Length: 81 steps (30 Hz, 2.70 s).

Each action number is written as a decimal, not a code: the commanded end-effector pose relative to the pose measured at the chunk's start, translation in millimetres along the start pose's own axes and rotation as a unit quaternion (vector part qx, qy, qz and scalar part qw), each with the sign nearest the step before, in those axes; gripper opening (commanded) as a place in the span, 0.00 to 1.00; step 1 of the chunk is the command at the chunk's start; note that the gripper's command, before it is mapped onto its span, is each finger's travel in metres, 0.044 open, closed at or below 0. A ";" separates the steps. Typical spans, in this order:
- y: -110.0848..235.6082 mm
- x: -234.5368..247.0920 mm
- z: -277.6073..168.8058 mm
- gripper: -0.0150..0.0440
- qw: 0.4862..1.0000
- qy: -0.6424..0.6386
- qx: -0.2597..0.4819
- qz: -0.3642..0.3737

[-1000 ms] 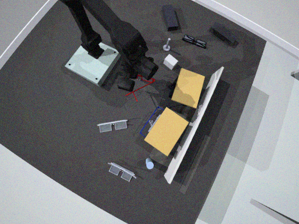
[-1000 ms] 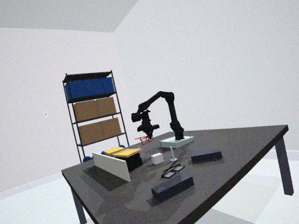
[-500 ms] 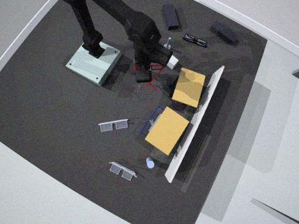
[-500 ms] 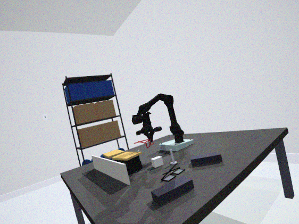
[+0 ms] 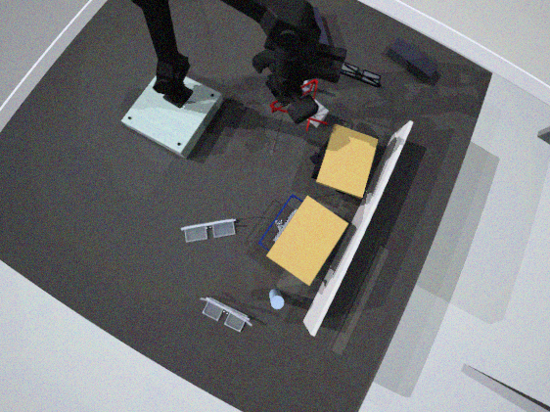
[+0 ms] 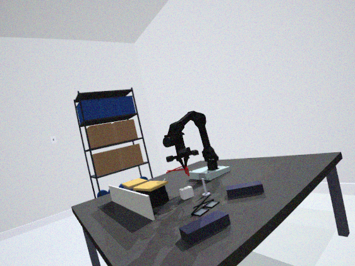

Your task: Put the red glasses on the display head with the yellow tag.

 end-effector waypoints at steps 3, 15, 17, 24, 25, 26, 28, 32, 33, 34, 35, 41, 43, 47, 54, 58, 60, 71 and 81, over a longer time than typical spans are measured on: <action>1.4 15.5 33.0 0.25 0.995 0.104 -0.005 0.001; 0.3 58.1 90.5 0.25 0.954 0.300 -0.008 0.003; -0.1 66.6 99.4 0.25 0.943 0.332 -0.009 0.003; -0.4 73.2 105.7 0.25 0.935 0.355 -0.009 0.004; -1.2 73.2 105.8 0.25 0.935 0.355 -0.010 0.004; -2.8 73.1 106.0 0.25 0.935 0.355 -0.010 0.004; -8.3 72.9 106.5 0.25 0.935 0.355 -0.010 0.004; -25.4 72.8 107.5 0.25 0.935 0.355 -0.010 0.004; -30.2 72.8 107.6 0.25 0.935 0.355 -0.010 0.004; -34.9 72.9 107.6 0.25 0.935 0.355 -0.010 0.004; -39.6 73.0 107.6 0.25 0.935 0.355 -0.010 0.004; -60.5 74.1 106.6 0.25 0.935 0.355 -0.010 0.004; -60.5 74.1 106.6 0.25 0.935 0.355 -0.010 0.004; -60.4 74.8 106.7 0.25 0.935 0.355 -0.010 0.004; -60.3 82.5 108.3 0.25 0.935 0.355 -0.010 0.004; -60.3 83.6 108.5 0.25 0.935 0.355 -0.010 0.004; -60.3 84.3 108.6 0.25 0.935 0.355 -0.010 0.004; -60.2 92.6 110.3 0.25 0.935 0.355 -0.010 0.005; -60.0 100.4 112.8 0.25 0.935 0.355 -0.010 0.005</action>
Point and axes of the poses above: the point midway between the two fingers, 35 mm back from their tips, its own y axis back along the fingers, its own x axis across the jaws, z = x × y, the point moved 4 cm from there along y, back along the fingers, and after that the axes turned 3 degrees about y, right-handed, at the moved point
